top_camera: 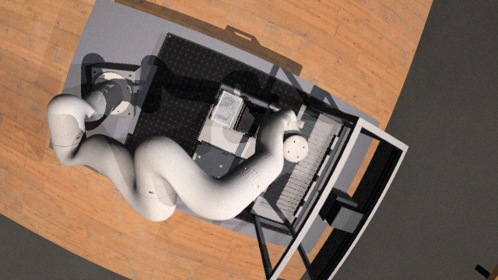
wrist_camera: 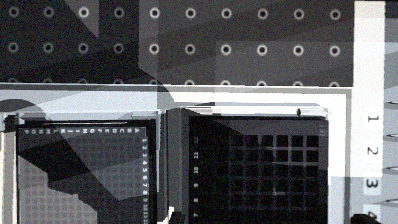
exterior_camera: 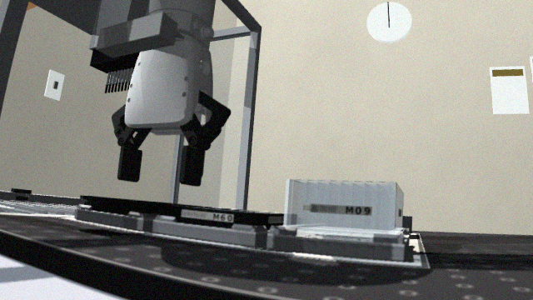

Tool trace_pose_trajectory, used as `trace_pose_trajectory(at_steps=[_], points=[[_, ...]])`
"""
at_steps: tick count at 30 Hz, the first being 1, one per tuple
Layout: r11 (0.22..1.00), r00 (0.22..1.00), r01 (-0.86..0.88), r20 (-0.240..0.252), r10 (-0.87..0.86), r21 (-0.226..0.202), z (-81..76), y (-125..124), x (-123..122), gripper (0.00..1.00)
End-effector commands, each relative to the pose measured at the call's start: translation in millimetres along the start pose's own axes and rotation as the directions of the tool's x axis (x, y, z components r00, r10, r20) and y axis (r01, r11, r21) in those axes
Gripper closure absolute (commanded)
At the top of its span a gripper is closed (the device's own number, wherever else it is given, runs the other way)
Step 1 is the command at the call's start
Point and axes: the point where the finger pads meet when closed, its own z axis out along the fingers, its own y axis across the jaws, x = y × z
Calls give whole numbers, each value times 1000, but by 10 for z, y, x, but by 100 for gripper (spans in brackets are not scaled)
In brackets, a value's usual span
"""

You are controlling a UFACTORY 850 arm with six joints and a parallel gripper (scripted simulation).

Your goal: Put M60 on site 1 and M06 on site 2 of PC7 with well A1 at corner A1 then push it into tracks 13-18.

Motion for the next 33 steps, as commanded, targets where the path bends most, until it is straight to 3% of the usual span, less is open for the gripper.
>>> trace_pose_trajectory(at_steps=[1, 33], points=[[1000, 1000, -1, -1, 1, -4, 39, 17, 3, 0], [1000, 1000, -1, -1, 1, -4, 158, 17, 3, 0]])
